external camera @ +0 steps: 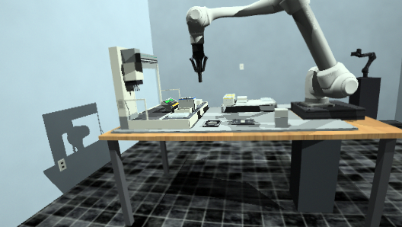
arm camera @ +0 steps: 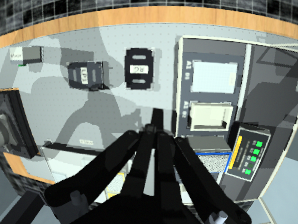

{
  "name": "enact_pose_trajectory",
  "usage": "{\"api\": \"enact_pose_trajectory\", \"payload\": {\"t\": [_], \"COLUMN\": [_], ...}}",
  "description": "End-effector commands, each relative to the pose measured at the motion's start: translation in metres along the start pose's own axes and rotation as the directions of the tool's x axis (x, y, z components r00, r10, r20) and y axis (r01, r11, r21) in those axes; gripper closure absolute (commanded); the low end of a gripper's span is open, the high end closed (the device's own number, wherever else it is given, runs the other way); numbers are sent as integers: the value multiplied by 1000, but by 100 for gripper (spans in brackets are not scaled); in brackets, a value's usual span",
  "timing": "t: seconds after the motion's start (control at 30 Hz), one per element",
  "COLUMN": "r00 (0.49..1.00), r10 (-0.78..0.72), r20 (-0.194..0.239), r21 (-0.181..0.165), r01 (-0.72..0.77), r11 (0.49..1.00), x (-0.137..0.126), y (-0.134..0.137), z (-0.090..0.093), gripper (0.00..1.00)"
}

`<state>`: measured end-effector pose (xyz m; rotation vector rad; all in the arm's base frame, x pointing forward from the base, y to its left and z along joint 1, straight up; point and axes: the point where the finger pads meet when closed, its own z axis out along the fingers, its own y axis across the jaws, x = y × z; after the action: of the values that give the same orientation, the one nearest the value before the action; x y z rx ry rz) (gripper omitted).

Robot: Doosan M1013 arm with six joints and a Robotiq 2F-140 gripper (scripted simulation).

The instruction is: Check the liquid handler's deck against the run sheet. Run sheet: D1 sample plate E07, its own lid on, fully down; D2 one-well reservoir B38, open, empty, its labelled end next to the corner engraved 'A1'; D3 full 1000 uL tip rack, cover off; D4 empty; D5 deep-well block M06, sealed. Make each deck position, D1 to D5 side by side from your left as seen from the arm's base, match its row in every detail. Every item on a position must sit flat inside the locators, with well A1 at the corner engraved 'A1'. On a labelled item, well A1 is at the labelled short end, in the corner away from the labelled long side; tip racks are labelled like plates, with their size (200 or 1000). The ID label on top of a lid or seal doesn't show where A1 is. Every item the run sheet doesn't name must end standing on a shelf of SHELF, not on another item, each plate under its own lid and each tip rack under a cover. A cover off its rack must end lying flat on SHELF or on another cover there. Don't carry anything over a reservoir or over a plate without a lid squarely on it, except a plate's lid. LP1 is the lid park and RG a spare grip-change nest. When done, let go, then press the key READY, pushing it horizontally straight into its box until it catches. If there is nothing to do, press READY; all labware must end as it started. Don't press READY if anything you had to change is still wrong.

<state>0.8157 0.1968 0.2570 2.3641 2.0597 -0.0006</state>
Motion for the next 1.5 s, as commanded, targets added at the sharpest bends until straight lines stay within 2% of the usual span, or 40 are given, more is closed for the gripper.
{"api": "enact_pose_trajectory", "payload": {"t": [0.0,0.17,0.37,0.87,0.93,1.47], "r00": [1000,1000,1000,1000,1000,1000], "r10": [0,0,0,0,0,0], "r20": [-1,-1,-1,-1,-1,-1], "r21": [-1,-1,-1,-1,-1,-1], "r01": [0,0,0,0,0,0], "r11": [1000,1000,1000,1000,1000,1000], "x": [12,37,35,25,25,15], "y": [-1,-5,-15,-89,-89,-163], "z": [-1,-1,-1,-1,-1,-1], "gripper": [90,90,90,90,90,90]}}
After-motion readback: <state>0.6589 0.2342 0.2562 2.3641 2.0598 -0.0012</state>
